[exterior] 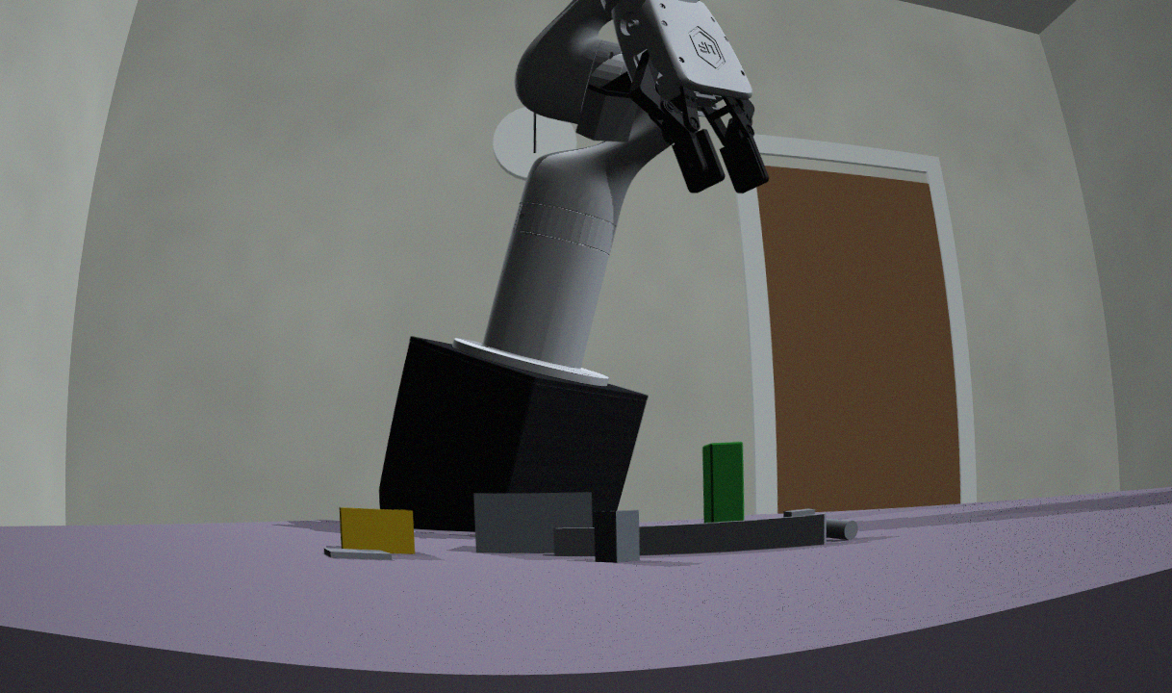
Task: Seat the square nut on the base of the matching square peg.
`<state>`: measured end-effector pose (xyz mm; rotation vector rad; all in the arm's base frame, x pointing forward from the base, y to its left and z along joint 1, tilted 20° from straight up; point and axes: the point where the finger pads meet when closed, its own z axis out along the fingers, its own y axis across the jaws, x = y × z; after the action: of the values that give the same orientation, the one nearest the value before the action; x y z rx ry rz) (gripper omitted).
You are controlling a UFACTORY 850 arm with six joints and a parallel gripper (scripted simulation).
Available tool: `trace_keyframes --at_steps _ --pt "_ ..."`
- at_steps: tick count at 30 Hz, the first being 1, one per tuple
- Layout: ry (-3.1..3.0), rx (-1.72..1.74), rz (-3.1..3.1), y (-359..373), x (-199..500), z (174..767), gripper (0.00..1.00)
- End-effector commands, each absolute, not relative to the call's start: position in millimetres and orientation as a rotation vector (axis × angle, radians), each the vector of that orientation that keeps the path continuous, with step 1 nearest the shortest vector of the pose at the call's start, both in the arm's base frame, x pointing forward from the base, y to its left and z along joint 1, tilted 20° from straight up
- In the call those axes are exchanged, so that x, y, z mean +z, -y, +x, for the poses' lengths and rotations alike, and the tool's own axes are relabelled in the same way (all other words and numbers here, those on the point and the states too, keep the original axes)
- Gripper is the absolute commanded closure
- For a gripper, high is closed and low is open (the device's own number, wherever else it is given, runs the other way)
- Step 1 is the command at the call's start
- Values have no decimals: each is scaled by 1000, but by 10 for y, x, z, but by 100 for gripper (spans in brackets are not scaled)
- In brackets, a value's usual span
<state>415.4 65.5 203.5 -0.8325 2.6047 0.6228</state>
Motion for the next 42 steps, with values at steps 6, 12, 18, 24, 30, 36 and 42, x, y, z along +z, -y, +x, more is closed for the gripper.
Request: trace_keyframes --at_steps 6,12,18,24,30,36,42 --pt "-2779 406 -404 322 1130 4968 40" --pt "-2834 331 -255 967 504 5265 40" --pt "-2845 314 -223 1334 92 5471 40" --pt "-2847 313 -220 1344 83 5471 40" --pt "-2847 313 -220 1344 83 5471 40" --pt "-2846 313 -220 1342 75 5474 40" --pt "-2846 314 -220 1327 15 5498 40"
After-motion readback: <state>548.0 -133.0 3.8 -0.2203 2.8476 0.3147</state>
